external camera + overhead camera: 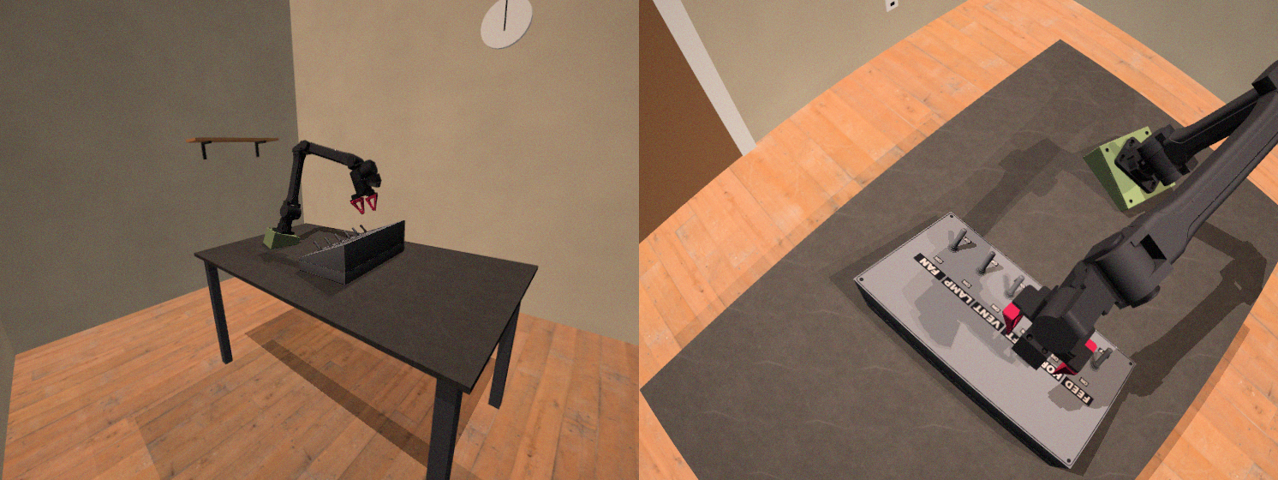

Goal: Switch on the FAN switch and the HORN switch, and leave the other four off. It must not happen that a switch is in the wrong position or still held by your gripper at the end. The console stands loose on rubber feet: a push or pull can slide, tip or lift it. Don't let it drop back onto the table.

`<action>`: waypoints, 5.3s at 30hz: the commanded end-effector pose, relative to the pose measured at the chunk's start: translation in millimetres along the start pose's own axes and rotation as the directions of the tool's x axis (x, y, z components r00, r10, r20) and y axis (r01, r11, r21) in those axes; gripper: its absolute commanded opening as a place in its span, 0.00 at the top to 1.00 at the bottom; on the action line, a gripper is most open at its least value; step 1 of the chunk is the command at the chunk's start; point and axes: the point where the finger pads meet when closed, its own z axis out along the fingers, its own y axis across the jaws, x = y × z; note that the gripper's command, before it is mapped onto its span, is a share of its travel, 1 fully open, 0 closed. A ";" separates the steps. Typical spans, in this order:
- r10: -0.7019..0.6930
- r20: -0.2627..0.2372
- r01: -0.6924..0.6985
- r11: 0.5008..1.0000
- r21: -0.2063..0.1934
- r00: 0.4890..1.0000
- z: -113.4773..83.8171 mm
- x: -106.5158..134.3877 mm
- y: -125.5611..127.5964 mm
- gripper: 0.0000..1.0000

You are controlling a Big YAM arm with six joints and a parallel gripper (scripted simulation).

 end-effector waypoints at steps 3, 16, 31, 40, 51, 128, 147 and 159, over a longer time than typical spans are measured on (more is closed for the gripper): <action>-0.023 0.035 0.023 1.000 0.000 0.999 -3.9 -11.9 -16.5 0.00; -0.048 0.043 0.049 0.999 -0.009 0.998 -8.0 -14.1 -27.0 0.00; -0.034 0.045 0.034 0.999 -0.003 0.998 -9.0 -14.5 -33.6 0.00; -0.034 0.045 0.034 0.999 -0.003 0.998 -9.0 -14.5 -33.6 0.00; -0.034 0.045 0.034 0.999 -0.003 0.998 -9.0 -14.5 -33.6 0.00; -0.045 0.064 0.045 0.999 0.006 0.997 -22.0 -30.6 -103.3 0.00; -0.045 0.064 0.045 0.999 0.006 0.997 -22.0 -30.6 -103.3 0.00; -0.036 0.056 0.035 0.999 0.009 0.998 -19.5 -30.2 -118.8 0.00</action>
